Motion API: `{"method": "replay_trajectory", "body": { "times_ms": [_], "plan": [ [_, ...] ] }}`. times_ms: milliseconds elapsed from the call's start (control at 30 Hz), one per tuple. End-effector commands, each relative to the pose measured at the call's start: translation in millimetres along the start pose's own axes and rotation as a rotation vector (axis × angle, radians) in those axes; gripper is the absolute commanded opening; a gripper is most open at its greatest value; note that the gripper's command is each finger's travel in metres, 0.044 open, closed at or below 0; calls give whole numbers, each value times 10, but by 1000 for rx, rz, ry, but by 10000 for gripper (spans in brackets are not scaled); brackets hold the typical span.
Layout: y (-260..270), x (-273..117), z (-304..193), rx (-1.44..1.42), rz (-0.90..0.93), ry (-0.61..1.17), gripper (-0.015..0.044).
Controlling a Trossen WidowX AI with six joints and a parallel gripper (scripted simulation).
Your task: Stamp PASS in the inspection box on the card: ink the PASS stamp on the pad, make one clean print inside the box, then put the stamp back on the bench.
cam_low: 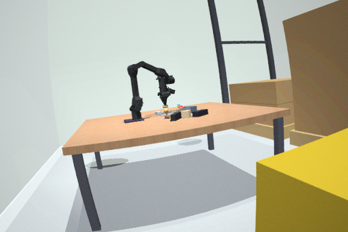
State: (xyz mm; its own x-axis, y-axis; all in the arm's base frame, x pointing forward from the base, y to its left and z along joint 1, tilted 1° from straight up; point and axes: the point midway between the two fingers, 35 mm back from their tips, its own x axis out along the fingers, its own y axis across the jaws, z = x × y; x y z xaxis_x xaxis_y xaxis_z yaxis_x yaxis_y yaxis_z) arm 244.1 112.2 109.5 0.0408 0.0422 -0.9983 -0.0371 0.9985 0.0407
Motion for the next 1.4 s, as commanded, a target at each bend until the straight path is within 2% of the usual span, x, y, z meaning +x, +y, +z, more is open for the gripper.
{"method": "replay_trajectory", "body": {
  "times_ms": [0, 1367],
  "plan": [
    [0, 37, -1, 3, 0, 1, 0],
    [-8, 307, -9, 1, 1, 1, 0]
  ]
}}
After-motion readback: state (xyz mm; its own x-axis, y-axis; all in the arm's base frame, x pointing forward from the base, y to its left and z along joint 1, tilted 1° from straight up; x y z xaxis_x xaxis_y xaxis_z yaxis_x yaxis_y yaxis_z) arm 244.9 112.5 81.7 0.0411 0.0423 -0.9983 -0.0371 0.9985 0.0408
